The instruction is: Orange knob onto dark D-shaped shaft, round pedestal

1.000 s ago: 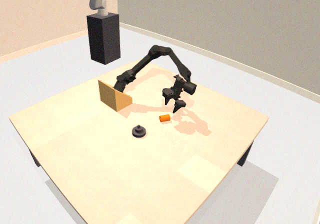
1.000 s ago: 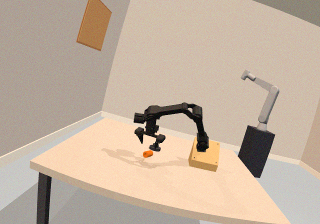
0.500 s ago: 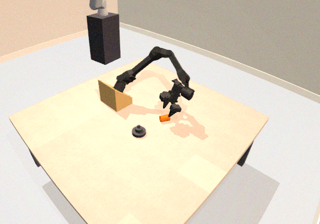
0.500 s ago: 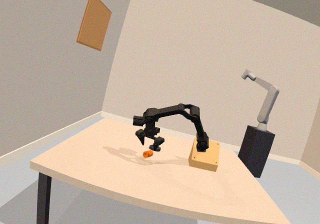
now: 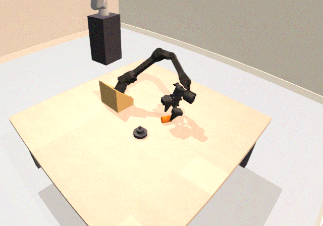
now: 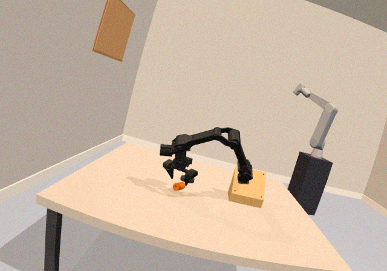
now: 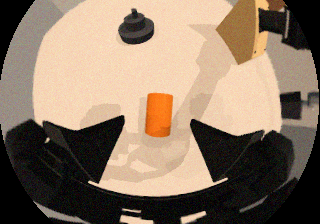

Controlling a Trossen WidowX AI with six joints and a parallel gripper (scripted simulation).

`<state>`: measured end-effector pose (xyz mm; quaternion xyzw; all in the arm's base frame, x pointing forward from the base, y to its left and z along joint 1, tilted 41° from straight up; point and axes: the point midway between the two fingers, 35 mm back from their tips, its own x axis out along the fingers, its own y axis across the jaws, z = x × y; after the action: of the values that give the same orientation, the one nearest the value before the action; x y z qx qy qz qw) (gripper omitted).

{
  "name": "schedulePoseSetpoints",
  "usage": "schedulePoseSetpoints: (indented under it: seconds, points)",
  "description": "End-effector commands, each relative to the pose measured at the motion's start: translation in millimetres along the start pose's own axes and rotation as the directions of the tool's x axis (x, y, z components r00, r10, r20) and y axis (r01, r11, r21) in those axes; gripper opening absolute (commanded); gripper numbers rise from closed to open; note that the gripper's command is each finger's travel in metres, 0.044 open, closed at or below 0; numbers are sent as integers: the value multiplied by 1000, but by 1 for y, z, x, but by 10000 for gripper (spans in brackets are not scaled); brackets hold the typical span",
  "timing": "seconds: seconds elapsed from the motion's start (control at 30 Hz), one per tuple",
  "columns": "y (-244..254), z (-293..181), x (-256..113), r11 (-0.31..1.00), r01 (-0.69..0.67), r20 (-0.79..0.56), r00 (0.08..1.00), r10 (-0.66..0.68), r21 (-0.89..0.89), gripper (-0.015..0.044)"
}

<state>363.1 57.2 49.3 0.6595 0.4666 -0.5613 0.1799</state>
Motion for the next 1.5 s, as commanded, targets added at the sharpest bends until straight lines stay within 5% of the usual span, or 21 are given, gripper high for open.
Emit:
schedulePoseSetpoints:
  seconds: [0.0,0.5,0.77,1.47]
  points:
    - [-1,-1,11,1000,13,4,1000,-13,8,440]
    - [-2,-8,32,1000,14,3,1000,-14,9,440]
    - [-2,-8,32,1000,14,3,1000,-14,9,240]
    - [-2,-8,31,1000,12,-4,1000,-12,8,179]
